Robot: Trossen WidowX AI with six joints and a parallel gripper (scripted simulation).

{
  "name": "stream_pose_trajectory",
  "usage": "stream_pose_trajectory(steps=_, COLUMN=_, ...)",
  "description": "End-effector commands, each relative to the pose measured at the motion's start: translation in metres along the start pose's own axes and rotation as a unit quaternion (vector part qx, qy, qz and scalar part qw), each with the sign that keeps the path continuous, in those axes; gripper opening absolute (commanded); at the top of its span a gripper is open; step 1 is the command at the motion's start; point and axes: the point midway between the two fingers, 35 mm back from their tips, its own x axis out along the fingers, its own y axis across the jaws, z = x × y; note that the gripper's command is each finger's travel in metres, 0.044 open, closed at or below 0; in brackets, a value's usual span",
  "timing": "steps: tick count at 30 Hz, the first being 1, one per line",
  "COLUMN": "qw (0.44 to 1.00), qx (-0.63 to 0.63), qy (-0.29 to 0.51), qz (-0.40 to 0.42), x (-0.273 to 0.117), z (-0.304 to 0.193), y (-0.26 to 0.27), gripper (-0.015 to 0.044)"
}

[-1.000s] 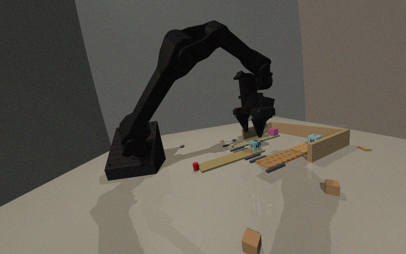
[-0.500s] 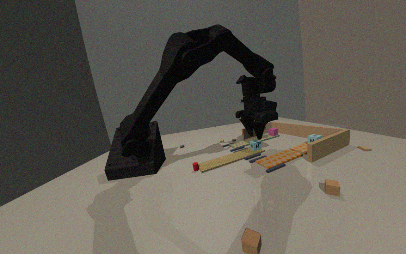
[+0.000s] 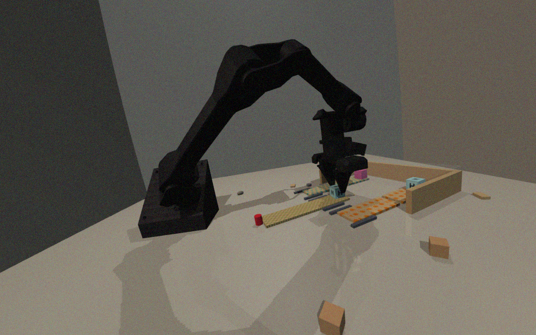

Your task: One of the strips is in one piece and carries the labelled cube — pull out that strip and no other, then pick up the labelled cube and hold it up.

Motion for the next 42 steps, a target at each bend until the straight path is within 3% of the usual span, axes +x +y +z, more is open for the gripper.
stream_pose_trajectory(steps=1, qw=1.000, qx=-0.005, qy=0.001, qz=-0.003, x=0.008, z=-0.002, y=0.000, gripper=0.0250)
stream_pose_trajectory(steps=8, qw=1.000, qx=-0.005, qy=0.001, qz=-0.003, x=0.014, z=-0.003, y=0.000, gripper=0.0250)
stream_pose_trajectory(steps=12, qw=1.000, qx=0.000, qy=0.001, qz=-0.001, x=0.011, z=-0.001, y=-0.001, gripper=0.0145)
stream_pose_trajectory(steps=20, qw=1.000, qx=0.000, qy=0.001, qz=-0.001, x=0.011, z=-0.001, y=-0.001, gripper=0.0092)
stream_pose_trajectory(steps=24, qw=1.000, qx=0.000, qy=0.001, qz=-0.001, x=0.009, z=-0.004, y=0.000, gripper=0.0000)
stream_pose_trajectory(steps=42, qw=1.000, qx=-0.006, qy=0.002, qz=-0.002, x=-0.031, z=-0.061, y=0.006, gripper=0.0000)
